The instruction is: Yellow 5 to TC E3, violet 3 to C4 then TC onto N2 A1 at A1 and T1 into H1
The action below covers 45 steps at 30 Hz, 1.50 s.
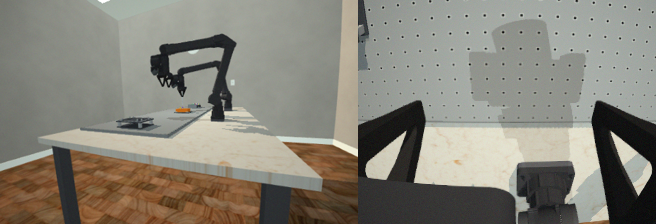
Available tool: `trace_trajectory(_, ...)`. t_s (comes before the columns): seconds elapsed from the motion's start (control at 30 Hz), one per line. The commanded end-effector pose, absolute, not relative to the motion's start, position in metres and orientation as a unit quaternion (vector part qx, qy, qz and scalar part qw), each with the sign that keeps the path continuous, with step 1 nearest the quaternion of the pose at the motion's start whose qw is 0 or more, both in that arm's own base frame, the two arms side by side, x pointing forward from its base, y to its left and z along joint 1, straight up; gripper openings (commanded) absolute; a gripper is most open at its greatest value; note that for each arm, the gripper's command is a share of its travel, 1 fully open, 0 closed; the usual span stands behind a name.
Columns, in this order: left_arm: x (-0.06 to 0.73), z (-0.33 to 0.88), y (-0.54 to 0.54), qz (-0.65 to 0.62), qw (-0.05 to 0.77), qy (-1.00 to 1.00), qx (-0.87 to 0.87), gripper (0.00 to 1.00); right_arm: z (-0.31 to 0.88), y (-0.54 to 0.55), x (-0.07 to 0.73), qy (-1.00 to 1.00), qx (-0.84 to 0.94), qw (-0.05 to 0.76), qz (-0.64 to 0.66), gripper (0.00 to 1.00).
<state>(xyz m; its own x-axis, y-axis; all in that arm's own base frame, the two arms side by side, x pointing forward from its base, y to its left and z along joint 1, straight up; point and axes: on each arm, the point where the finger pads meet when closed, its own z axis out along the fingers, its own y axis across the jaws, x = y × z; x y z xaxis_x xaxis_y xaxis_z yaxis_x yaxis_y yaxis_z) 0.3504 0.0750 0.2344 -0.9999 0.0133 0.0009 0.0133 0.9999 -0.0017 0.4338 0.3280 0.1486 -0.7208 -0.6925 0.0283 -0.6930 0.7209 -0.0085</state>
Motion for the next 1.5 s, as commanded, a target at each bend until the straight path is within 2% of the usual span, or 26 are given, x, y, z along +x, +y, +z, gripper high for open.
trace_trajectory(0.0,0.359,0.248,0.077,-0.004,-0.018,-1.000,-0.007,1.00,0.149,0.329,0.446,-0.928,0.373,0.001,0.005,0.07)
trace_trajectory(1.47,0.359,0.248,0.077,-0.004,-0.018,-1.000,-0.007,1.00,0.135,0.325,0.441,-0.928,0.373,0.009,0.007,0.07)
